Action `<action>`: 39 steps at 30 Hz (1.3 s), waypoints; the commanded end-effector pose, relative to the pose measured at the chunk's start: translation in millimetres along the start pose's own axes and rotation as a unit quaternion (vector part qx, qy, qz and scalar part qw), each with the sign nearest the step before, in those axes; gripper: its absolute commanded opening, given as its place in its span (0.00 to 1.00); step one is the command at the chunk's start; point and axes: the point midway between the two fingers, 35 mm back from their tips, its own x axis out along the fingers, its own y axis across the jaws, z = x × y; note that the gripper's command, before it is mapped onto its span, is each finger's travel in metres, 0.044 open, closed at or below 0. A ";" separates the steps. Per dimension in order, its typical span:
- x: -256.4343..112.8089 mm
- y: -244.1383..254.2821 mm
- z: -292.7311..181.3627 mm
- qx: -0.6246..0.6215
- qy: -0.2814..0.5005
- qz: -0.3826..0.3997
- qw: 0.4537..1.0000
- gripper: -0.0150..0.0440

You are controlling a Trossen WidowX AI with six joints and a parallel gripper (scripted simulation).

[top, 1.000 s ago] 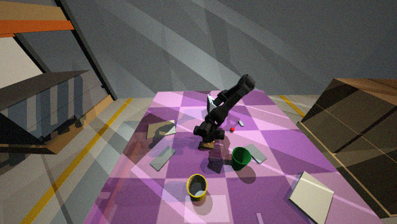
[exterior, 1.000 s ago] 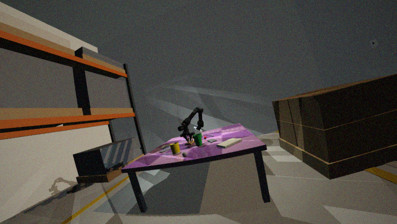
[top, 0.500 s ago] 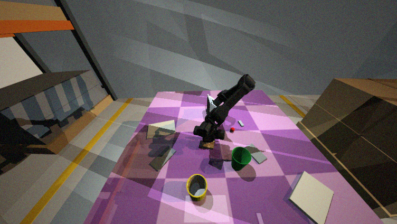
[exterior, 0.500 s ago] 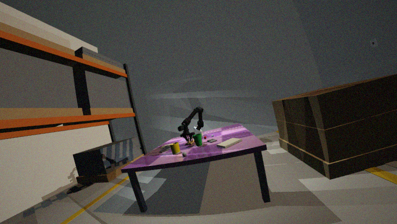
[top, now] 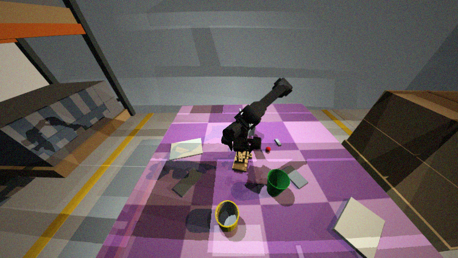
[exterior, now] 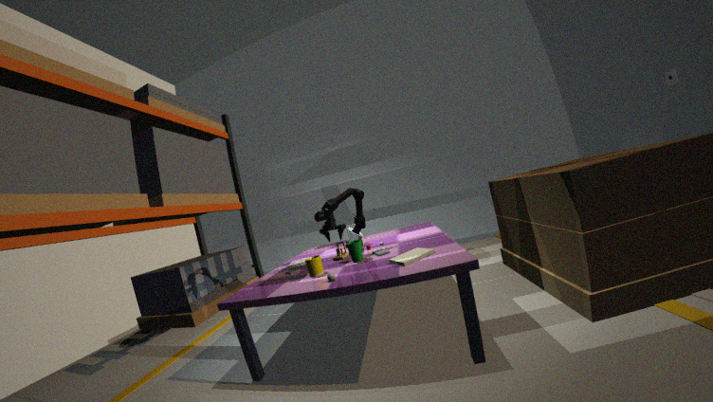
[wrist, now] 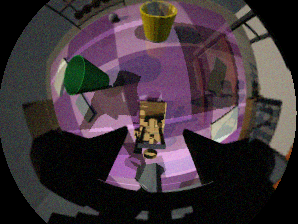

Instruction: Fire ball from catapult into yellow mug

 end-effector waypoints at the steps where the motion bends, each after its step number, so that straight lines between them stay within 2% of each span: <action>1: 6.6 1.9 -4.1 0.003 0.014 0.004 1.000 1.00; 5: -4.5 3.5 -7.3 0.002 0.012 0.004 1.000 1.00; 11: 42.6 4.3 -8.2 0.002 0.012 0.005 1.000 1.00; 39: 80.9 4.9 -8.4 0.002 0.012 0.005 1.000 1.00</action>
